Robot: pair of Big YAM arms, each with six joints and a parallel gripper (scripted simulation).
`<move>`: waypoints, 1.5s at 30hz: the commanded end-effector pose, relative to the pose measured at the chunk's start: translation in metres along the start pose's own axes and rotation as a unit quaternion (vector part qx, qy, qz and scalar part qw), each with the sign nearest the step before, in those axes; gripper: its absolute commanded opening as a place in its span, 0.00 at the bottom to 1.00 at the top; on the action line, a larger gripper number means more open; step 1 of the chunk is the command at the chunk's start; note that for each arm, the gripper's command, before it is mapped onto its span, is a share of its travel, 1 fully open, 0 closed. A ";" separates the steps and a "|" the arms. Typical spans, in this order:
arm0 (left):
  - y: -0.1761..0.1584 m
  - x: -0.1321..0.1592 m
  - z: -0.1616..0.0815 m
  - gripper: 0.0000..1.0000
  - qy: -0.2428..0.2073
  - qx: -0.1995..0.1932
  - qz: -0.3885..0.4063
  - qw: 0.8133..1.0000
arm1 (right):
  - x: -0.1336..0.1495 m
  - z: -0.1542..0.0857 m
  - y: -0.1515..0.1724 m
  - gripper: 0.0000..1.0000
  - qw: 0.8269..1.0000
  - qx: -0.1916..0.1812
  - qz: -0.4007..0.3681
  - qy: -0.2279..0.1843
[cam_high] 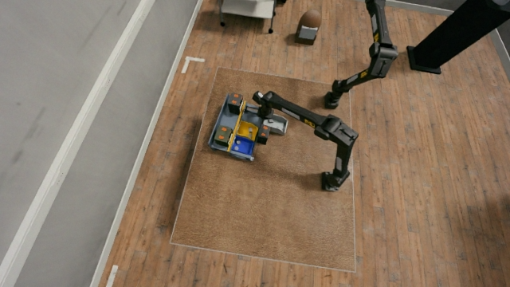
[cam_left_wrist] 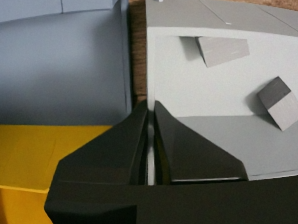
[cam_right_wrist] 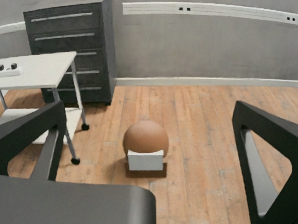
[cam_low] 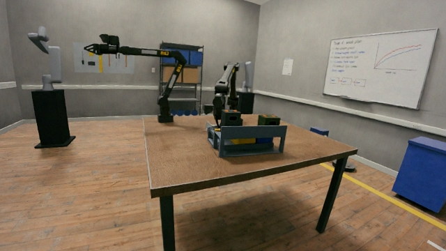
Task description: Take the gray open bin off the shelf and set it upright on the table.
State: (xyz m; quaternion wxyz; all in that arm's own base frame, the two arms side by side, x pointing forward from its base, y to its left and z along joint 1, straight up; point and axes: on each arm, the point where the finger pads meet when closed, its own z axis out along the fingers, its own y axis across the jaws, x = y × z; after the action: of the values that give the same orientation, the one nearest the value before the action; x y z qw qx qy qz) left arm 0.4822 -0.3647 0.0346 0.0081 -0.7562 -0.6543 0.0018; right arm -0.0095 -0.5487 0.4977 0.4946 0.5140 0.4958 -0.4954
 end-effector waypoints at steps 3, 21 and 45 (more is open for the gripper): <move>0.003 -0.010 -0.033 0.00 -0.017 -0.025 0.002 1.000 | -0.003 -0.004 -0.004 1.00 1.000 0.003 -0.009 -0.010; 0.003 -0.010 -0.040 0.00 -0.019 -0.029 0.001 0.999 | -0.003 -0.004 -0.004 1.00 1.000 0.003 -0.009 -0.010; 0.002 -0.010 -0.041 0.00 -0.018 -0.028 0.001 0.999 | -0.003 -0.004 -0.004 1.00 1.000 0.003 -0.009 -0.010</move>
State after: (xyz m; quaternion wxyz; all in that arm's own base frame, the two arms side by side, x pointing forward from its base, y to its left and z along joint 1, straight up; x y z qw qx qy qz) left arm 0.4829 -0.3657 0.0428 0.0013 -0.7560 -0.6545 0.0003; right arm -0.0095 -0.5487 0.4977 0.4946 0.5140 0.4958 -0.4954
